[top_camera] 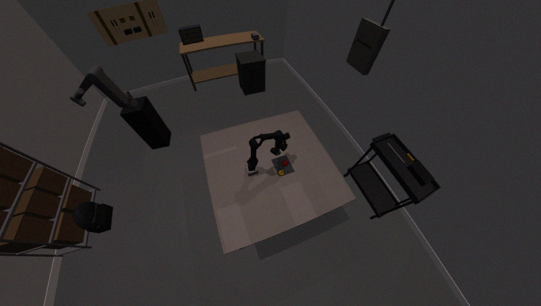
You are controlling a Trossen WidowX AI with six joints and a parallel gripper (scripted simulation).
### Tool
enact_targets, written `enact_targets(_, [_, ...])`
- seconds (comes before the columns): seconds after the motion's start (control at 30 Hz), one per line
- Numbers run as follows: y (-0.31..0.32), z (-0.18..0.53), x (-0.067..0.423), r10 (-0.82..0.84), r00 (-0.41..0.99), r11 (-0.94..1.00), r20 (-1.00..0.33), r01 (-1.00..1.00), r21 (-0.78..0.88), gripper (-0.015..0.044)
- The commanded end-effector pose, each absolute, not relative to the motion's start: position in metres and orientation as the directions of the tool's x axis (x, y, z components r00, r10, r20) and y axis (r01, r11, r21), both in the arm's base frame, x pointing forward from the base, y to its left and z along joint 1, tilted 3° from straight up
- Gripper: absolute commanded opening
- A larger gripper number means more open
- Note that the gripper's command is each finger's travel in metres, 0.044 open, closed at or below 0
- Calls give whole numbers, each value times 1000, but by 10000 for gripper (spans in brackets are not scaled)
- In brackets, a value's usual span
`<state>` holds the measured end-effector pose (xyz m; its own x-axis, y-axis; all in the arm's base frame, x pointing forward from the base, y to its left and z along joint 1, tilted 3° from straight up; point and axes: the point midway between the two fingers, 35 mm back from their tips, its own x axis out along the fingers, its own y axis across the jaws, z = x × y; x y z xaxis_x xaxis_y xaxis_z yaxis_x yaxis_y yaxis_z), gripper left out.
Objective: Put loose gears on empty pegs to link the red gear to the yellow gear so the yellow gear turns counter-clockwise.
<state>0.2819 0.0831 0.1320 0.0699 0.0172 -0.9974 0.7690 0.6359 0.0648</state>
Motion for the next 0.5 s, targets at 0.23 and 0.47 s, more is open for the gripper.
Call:
enact_targets(0.23, [62,125,294,18,71,641,-997,765,66,0])
enact_targets(0.47, [47,121,300,17,72,643,-997,763,66,0])
